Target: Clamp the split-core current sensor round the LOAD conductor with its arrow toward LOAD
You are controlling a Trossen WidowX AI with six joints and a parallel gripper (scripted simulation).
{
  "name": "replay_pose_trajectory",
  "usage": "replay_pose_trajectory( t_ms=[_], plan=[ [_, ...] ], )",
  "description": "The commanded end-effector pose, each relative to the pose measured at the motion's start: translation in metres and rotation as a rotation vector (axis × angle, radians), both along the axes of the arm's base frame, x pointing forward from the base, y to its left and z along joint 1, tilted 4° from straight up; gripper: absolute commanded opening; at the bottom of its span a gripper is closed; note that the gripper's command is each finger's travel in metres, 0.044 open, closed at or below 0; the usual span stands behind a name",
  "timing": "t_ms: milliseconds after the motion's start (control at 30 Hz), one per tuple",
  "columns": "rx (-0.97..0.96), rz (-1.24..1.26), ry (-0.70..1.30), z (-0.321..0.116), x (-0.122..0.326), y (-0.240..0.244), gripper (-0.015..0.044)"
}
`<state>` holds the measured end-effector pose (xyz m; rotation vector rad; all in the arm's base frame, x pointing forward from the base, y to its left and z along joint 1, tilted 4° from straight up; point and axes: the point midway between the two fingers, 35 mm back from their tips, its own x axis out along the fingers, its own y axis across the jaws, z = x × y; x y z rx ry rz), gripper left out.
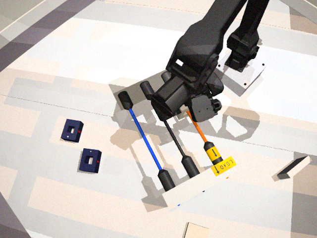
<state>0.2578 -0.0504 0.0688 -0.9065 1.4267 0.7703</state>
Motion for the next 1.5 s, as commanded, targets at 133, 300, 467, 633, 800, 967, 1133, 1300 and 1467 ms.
replay_pose_trajectory(
  t_ms=[133, 300, 467, 633, 800, 967, 1133, 1300, 1467],
  plan=[
    [0.0, 0.0, 0.0, 0.0, 0.0, 0.0, 0.0238],
    [0.0, 0.0, 0.0, 0.0, 0.0, 0.0, 0.0205],
    [0.0, 0.0, 0.0, 0.0, 0.0, 0.0, 0.0172],
    [0.0, 0.0, 0.0, 0.0, 0.0, 0.0, 0.0138],
    [0.0, 0.0, 0.0, 0.0002, 0.0, 0.0, 0.0086],
    [0.007, -0.001, 0.009, 0.0042, 0.0, 0.0003, 0.0],
    [0.001, -0.001, 0.009, 0.0004, -0.0014, 0.0, 0.0],
    [0.001, -0.001, 0.009, 0.0004, -0.0014, 0.0, 0.0],
    [0.002, -0.001, 0.01, 0.0006, 0.0012, -0.0015, 0.0]
  ],
)
